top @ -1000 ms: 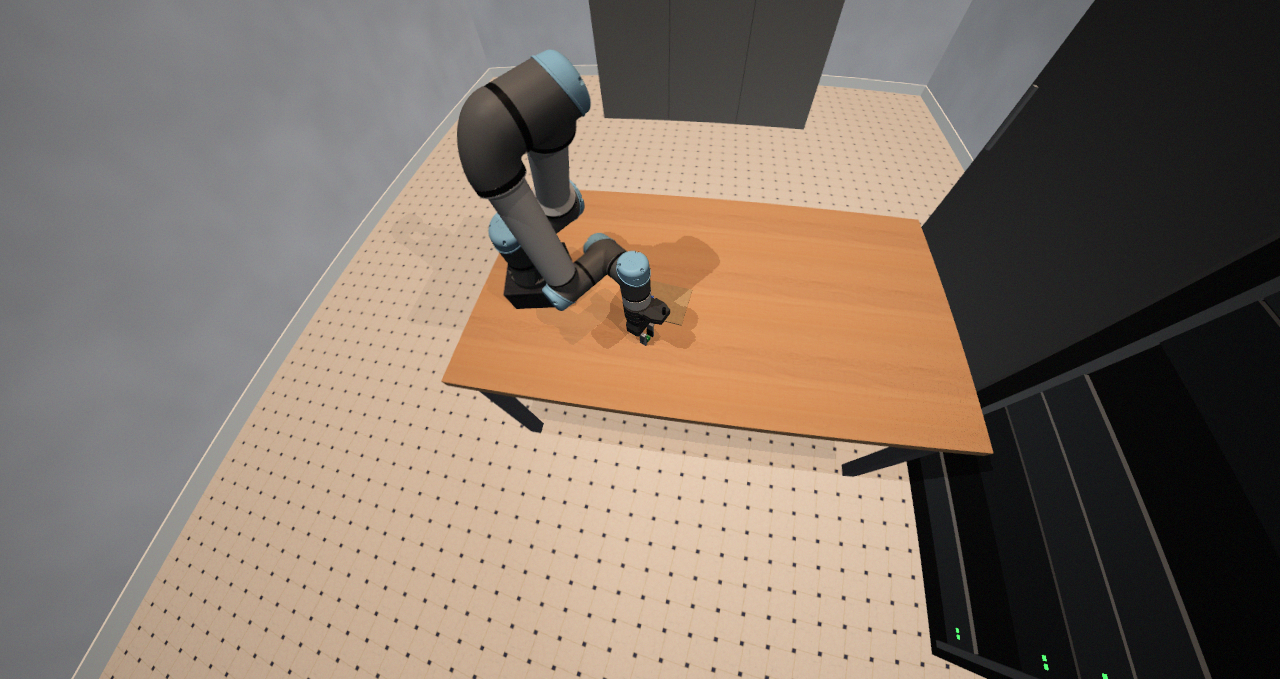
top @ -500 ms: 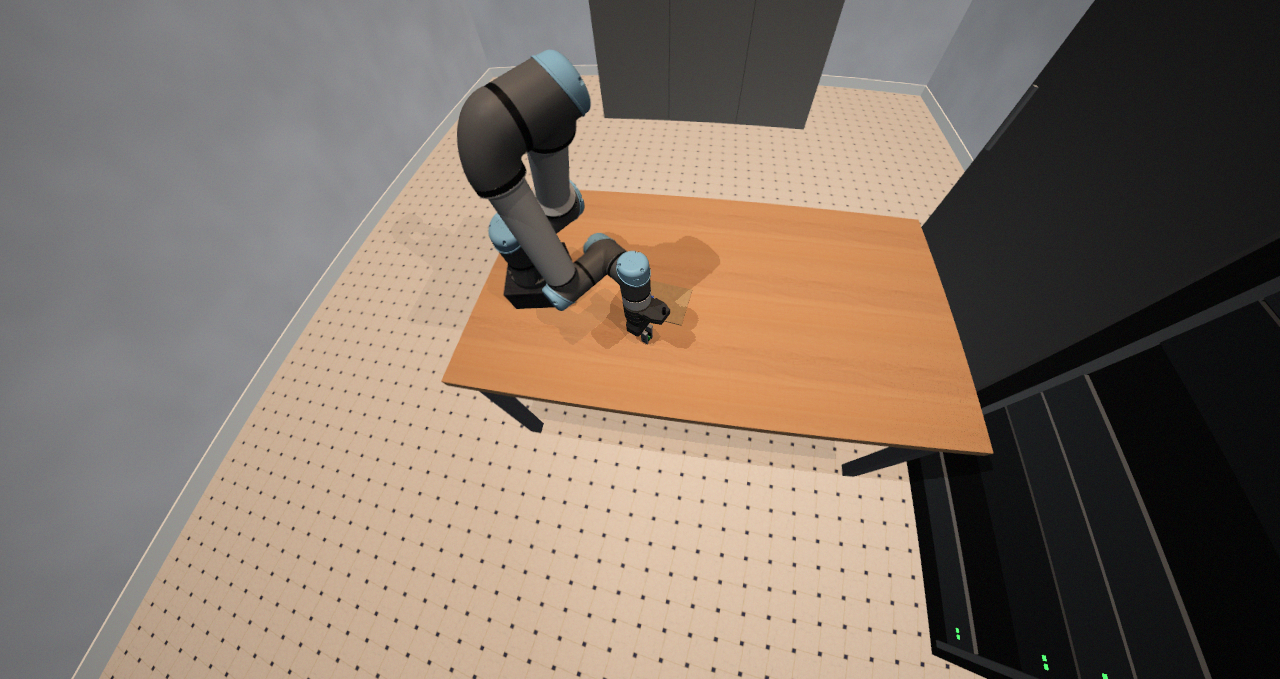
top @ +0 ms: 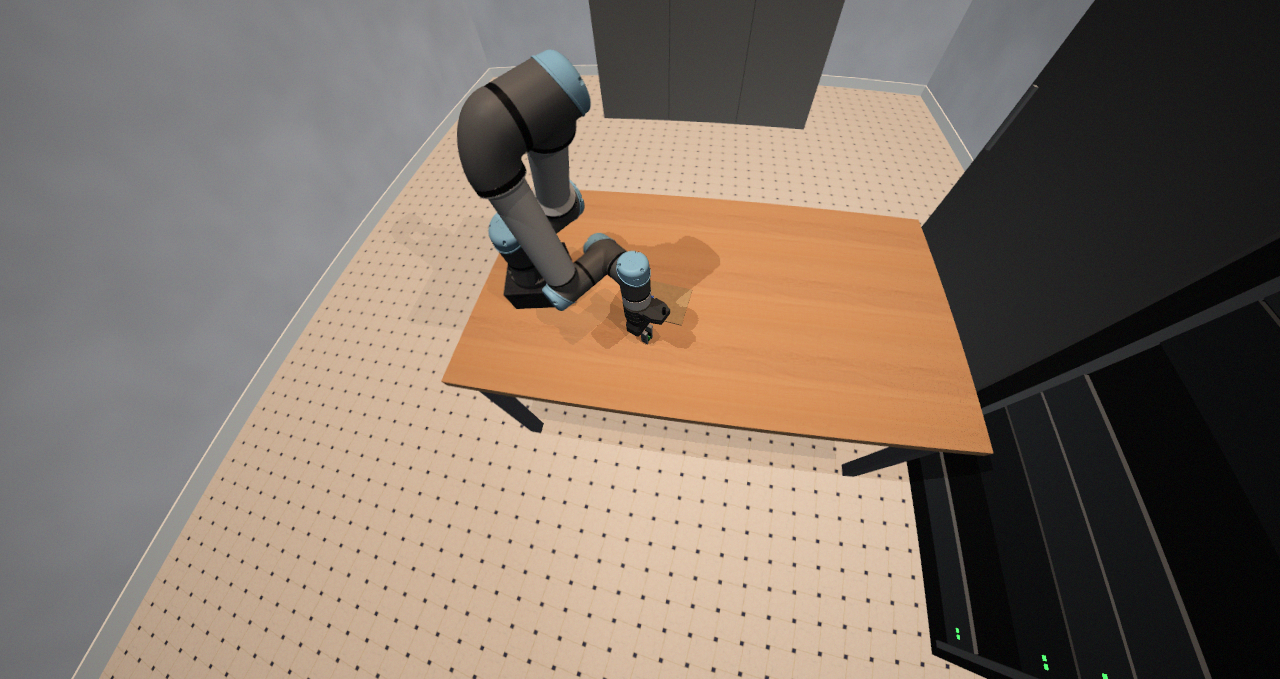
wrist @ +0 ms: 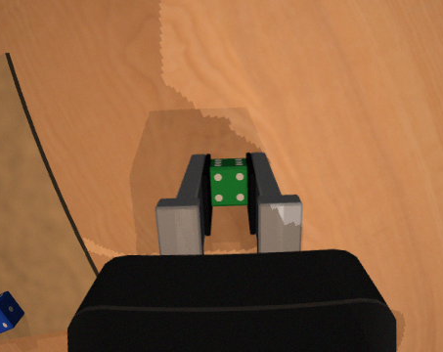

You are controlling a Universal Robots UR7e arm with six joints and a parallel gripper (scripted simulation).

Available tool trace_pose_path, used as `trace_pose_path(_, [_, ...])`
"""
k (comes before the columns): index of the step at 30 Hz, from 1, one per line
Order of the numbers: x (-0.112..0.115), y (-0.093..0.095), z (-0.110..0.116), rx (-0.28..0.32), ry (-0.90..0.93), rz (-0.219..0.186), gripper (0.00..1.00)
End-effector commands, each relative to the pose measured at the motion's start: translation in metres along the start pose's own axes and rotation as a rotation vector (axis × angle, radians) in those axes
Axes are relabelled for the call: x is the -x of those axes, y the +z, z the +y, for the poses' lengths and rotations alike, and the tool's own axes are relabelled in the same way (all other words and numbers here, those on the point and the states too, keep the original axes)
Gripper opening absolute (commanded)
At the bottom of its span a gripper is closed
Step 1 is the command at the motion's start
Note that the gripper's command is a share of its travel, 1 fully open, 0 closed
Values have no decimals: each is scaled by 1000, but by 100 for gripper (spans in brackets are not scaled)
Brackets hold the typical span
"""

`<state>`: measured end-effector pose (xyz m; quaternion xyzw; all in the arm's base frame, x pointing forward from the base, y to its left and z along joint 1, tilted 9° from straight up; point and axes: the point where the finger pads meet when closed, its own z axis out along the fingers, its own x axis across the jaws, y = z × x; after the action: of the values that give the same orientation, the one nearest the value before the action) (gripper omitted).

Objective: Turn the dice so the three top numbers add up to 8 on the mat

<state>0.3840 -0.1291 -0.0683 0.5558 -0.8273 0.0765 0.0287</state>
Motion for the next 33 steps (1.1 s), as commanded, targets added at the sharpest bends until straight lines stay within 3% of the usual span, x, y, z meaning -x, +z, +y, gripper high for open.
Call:
trace_pose_path(1, [0,0,0,-1,0,0,34])
trace_pose_path(19, [0,-3,0,-1,0,0,34])
trace_pose_path(33, [0,-29,0,-1,0,0,34])
